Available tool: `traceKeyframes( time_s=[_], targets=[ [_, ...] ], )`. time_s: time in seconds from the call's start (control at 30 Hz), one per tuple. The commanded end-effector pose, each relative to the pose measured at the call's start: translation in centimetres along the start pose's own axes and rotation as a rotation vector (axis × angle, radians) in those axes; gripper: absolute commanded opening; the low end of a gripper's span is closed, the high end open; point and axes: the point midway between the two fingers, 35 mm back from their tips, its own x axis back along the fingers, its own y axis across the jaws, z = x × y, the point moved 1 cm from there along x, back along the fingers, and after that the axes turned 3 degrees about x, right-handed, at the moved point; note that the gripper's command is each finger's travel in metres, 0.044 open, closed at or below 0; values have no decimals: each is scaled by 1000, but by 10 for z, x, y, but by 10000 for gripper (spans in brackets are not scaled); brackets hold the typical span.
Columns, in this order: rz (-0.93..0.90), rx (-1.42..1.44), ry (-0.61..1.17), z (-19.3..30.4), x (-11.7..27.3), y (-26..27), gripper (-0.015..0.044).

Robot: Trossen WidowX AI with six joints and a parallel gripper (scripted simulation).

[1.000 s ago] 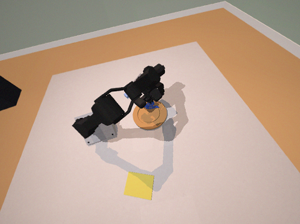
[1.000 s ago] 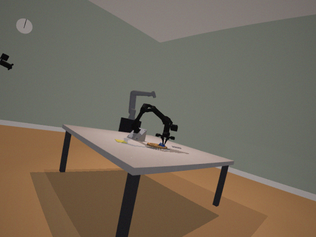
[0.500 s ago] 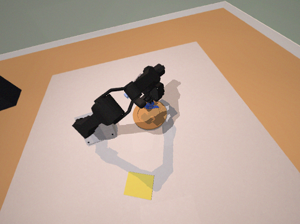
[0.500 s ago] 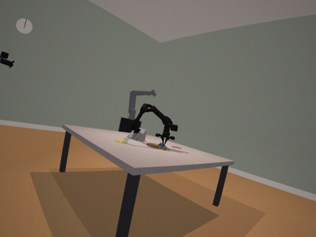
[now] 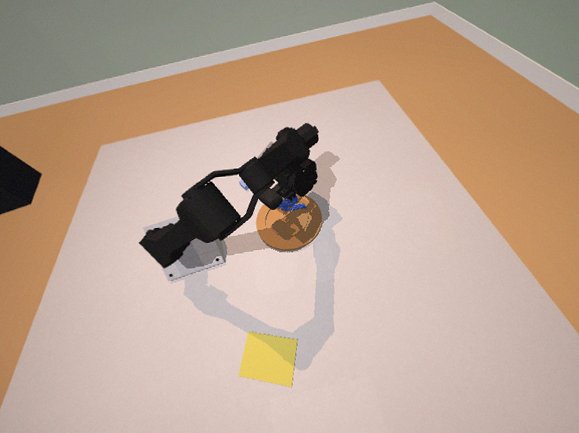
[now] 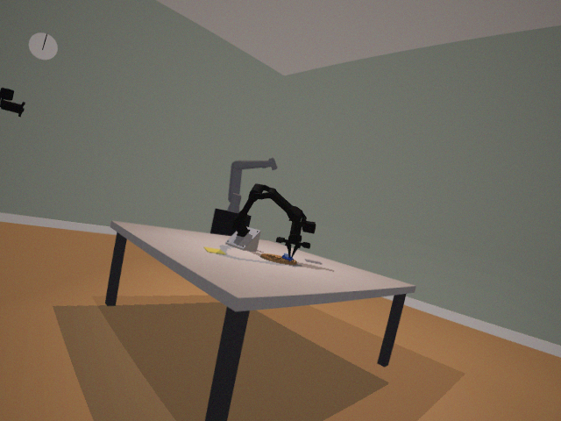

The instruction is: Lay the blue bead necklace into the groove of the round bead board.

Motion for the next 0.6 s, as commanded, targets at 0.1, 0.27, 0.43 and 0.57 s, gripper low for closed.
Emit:
traceKeyframes(
  time_s=[0.1,0.27,0.43,0.57],
  targets=[
    [18,3,2,0,-7,-3,0],
    [18,3,2,0,-7,-3,0],
    [0,0,0,0,0,0,79],
    [0,0,0,0,0,0,184]
  ],
)
